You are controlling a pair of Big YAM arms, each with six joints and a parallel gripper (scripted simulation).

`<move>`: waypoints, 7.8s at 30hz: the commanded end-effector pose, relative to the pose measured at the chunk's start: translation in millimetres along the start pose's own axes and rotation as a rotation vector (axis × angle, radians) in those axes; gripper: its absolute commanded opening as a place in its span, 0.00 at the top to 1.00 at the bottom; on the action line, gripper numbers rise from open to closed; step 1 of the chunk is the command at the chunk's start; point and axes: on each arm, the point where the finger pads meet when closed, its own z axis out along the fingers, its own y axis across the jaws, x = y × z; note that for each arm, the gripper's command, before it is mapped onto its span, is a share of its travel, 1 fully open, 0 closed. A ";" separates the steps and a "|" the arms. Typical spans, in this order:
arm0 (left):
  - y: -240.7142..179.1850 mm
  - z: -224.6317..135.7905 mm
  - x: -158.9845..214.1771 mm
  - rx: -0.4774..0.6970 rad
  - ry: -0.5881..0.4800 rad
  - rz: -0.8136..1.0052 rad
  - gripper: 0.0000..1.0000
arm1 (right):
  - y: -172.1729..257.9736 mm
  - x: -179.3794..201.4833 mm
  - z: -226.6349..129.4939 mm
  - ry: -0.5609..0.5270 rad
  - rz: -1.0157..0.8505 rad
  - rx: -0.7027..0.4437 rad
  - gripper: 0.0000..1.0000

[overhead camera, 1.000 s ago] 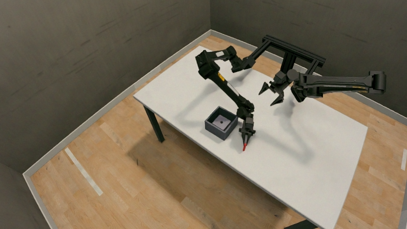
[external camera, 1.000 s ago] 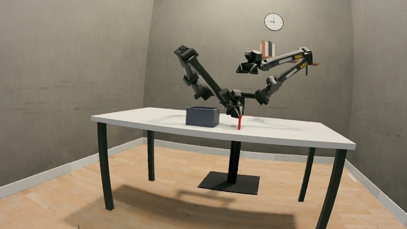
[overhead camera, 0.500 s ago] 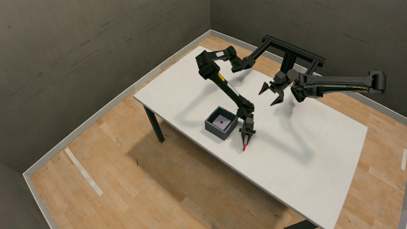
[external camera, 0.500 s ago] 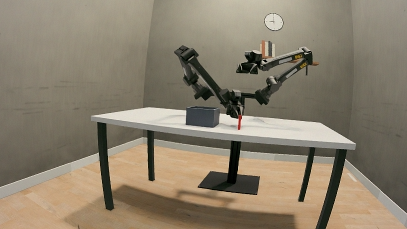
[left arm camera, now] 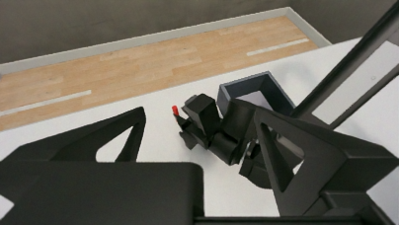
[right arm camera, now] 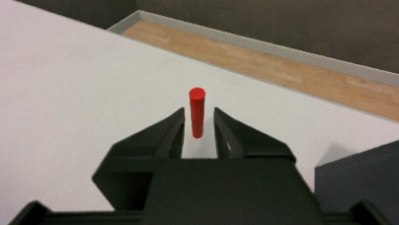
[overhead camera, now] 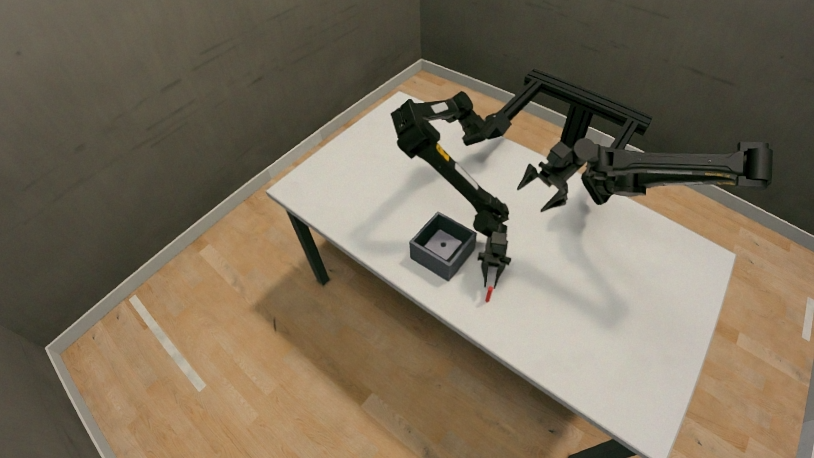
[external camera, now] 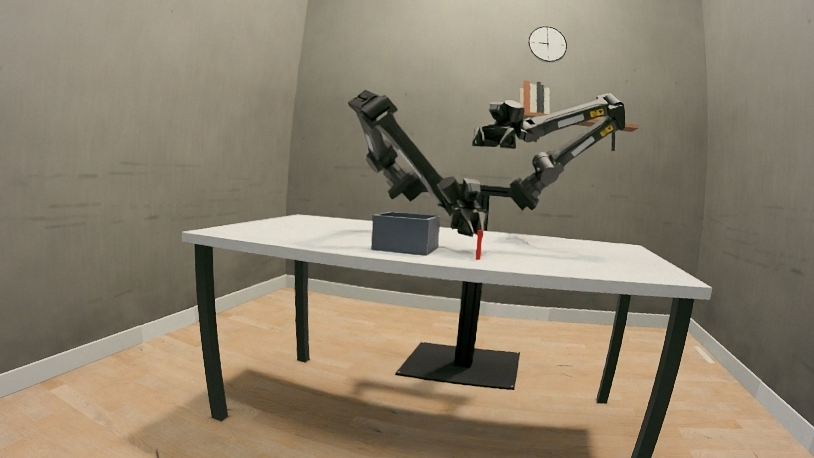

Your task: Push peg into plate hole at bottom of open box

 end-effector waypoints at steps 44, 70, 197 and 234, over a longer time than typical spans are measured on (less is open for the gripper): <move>1.9 2.0 -12.7 -0.005 -0.020 -0.008 0.00 | 1.2 -76.8 -3.7 0.538 -0.119 -0.154 0.00; 1.9 2.0 -12.7 -0.005 -0.020 -0.008 0.00 | -3.9 -43.5 10.0 0.748 -0.662 -0.596 0.63; -62.7 -33.1 -43.3 0.136 -0.005 0.052 0.00 | -163.6 11.5 -136.8 0.795 -0.720 -0.702 0.93; -62.7 -33.1 -43.3 0.136 -0.005 0.052 0.00 | -174.0 56.9 -113.7 0.768 -0.693 -0.685 0.93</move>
